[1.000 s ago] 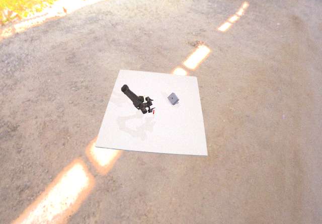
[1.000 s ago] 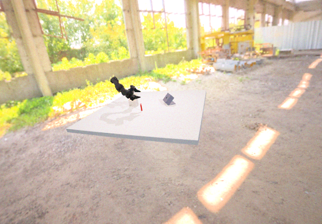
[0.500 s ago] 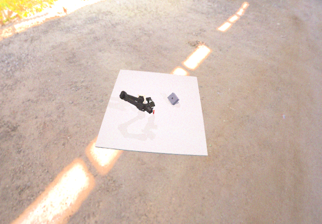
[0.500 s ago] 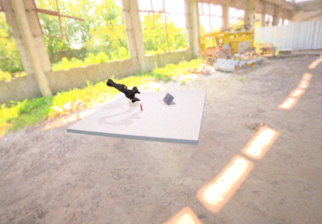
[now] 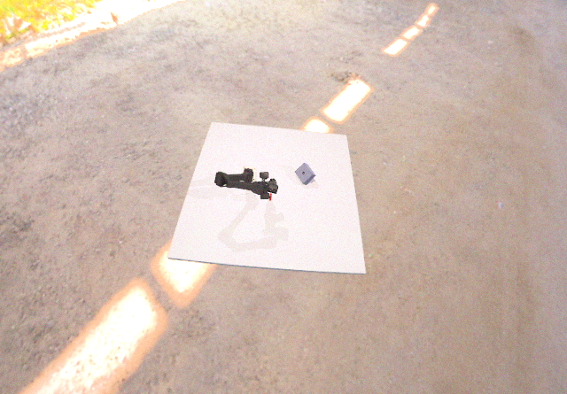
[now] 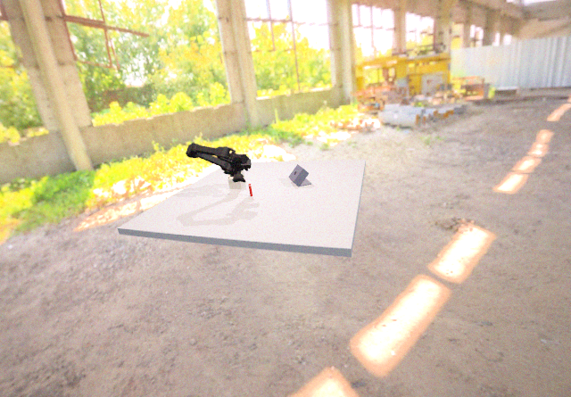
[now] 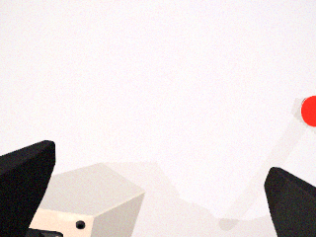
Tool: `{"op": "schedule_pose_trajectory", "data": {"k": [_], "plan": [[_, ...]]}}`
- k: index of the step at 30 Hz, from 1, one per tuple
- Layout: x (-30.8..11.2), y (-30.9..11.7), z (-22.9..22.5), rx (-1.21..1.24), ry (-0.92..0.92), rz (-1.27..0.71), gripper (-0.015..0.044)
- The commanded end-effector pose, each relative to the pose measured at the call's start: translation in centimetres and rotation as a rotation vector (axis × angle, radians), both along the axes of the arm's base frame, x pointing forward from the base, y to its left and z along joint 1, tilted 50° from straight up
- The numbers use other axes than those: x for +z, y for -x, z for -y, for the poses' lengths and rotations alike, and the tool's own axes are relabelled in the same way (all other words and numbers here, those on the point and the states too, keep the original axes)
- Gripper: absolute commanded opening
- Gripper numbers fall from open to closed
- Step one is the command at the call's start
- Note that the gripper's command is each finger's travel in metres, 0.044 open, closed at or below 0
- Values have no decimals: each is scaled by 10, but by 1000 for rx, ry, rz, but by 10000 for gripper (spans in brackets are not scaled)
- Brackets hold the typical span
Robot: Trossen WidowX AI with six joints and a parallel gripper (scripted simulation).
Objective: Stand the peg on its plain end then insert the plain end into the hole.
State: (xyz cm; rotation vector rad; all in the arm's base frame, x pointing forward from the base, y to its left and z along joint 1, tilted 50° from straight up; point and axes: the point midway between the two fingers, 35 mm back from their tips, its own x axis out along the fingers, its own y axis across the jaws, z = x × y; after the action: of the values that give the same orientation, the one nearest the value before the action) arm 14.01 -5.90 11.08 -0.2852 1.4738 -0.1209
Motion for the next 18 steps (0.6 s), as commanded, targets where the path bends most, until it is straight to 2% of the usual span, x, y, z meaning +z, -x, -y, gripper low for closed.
{"op": "schedule_pose_trajectory", "data": {"k": [1, 9, 18], "plan": [[1, -2, 6, -28, 99, -78, 440], [11, -15, 13, -38, 332, -163, 440], [25, -41, 11, 6, 605, -158, 440]]}}
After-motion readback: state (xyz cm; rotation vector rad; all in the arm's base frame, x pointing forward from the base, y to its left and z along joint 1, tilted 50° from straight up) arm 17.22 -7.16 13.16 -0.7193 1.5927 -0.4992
